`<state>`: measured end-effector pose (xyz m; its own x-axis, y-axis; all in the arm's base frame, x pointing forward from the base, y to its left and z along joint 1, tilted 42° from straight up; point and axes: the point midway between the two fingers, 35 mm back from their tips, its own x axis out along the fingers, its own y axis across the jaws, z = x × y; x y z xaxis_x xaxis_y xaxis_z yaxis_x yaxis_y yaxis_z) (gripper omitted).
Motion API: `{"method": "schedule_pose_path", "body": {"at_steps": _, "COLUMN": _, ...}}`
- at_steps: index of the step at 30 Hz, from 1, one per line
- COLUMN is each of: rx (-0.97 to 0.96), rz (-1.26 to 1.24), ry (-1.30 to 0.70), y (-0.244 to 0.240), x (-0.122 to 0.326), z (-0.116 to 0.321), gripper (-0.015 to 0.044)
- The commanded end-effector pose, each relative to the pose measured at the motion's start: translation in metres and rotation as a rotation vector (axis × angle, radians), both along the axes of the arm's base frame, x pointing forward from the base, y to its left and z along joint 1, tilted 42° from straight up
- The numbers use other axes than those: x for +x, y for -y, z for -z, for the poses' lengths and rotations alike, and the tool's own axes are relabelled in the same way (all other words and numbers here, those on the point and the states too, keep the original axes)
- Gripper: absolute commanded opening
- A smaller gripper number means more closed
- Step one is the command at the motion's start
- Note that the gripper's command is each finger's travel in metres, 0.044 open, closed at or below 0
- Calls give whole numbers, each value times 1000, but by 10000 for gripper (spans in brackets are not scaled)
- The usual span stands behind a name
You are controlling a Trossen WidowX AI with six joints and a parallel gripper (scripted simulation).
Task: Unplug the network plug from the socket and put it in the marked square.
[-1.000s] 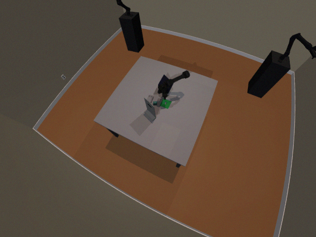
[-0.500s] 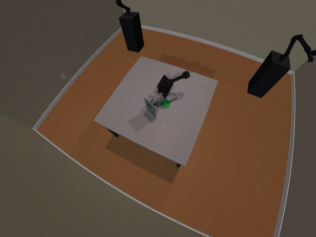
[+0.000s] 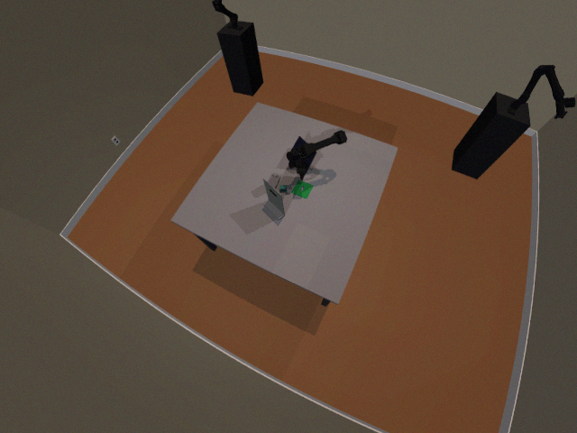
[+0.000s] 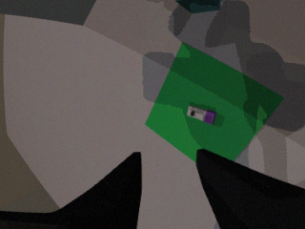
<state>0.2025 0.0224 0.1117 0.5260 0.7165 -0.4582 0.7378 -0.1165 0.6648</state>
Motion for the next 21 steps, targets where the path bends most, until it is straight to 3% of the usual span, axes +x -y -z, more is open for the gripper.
{"method": "schedule_pose_path", "body": {"at_steps": 1, "rx": 8, "rz": 3, "ry": 5, "y": 3, "x": 0, "z": -5, "gripper": 156}}
{"method": "schedule_pose_path", "body": {"at_steps": 21, "rx": -16, "rz": 52, "ry": -14, "y": 35, "x": 2, "z": -38, "gripper": 156}}
